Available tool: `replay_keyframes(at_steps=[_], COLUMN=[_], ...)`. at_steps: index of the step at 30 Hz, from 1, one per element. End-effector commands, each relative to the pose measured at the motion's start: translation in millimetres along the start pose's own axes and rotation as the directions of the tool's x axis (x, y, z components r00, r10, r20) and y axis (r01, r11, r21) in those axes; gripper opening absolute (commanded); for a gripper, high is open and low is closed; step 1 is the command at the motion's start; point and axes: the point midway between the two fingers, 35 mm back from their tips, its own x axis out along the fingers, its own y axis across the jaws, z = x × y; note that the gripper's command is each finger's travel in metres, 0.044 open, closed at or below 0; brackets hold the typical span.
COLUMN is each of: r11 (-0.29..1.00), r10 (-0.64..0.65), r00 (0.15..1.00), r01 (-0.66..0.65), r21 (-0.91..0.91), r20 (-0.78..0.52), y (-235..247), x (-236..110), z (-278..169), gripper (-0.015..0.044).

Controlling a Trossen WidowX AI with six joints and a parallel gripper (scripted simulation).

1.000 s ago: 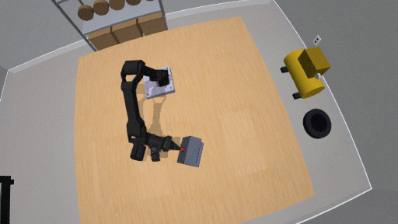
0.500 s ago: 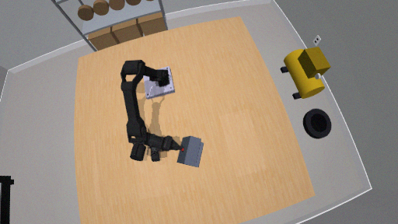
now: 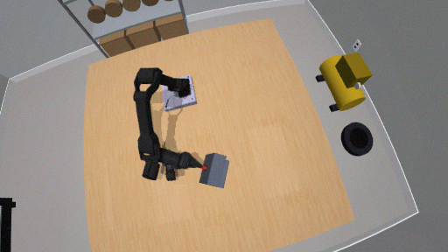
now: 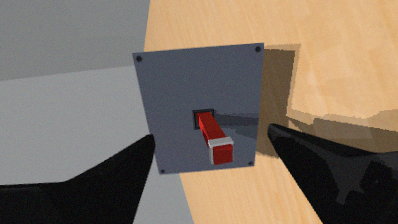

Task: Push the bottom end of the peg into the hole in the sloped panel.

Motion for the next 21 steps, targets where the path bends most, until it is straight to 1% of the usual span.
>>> replay_keyframes(at_steps=[1,21], r11=[1.000,1.000], r10=[0.001,-0.006], r00=[1.000,1.000], r01=[-0.001,0.006], r21=[-0.008,-0.002], r20=[0.003,0.001], y=[1.1,-2.8], x=[-7.0,-38.0], z=[2.6,4.4], gripper=[0.0440,0.0440])
